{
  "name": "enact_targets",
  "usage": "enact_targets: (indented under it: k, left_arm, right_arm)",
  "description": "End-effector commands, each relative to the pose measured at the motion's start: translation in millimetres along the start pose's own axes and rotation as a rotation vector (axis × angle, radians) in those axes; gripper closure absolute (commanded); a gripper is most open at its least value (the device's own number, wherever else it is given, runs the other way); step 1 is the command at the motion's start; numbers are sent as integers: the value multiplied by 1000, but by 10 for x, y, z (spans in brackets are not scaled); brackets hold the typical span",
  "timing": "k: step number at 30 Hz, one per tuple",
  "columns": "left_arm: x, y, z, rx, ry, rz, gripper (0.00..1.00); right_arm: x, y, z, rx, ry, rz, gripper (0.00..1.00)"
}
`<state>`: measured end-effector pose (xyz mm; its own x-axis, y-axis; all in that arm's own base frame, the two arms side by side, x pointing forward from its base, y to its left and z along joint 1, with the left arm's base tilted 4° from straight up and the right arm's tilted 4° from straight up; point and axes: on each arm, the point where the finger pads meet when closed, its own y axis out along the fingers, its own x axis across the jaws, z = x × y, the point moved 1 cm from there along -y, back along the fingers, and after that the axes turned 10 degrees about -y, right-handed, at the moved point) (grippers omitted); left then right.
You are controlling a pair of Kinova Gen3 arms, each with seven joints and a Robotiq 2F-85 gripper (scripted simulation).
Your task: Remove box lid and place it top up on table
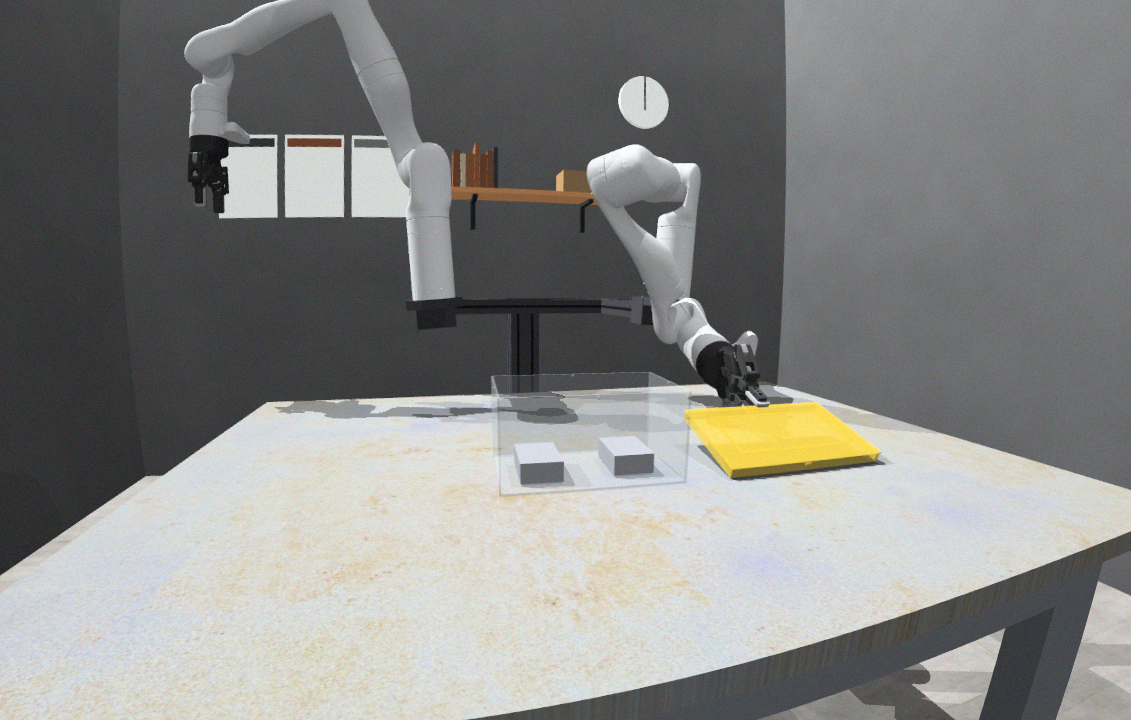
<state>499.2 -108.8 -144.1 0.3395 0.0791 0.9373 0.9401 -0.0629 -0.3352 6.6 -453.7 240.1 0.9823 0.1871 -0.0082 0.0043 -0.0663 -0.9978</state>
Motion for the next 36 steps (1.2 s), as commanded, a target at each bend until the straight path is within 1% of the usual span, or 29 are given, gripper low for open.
enact_targets:
  k: [1,2,7,8,13,14,21,22,27,28,35,36]
  left_arm:
    - [9,2,-3,0,0,-2,762]
    - [10,2,-3,0,0,-2,744]
    - [19,2,-5,0,0,-2,744]
    - [19,2,-5,0,0,-2,725]
    - [28,2,-6,0,0,-2,725]
    - [28,2,-6,0,0,-2,707]
    - [37,2,-8,0,0,-2,707]
    - [37,2,-8,0,0,-2,689]
    - [46,2,-9,0,0,-2,689]
    - [46,2,-9,0,0,-2,671]
    - [55,2,-11,0,0,-2,671]
    - [55,2,-11,0,0,-2,653]
  right_arm:
    - [-1,-8,-4,-2,0,0,2]
    - [-1,-8,-4,-2,0,0,2]
    - [-1,-8,-4,-2,0,0,2]
    - [-1,-8,-4,-2,0,0,2]
    - [-1,-8,-4,-2,0,0,2]
    - [-1,-8,-4,-2,0,0,2]
    - [-1,-8,-4,-2,0,0,2]
    - [-1,-8,-4,-2,0,0,2]
    - [-1,-8,-4,-2,0,0,2]
    - [-1,-8,-4,-2,0,0,2]
    - [-1,-8,-4,-2,0,0,2]
    - [-1,-8,-4,-2,0,0,2]
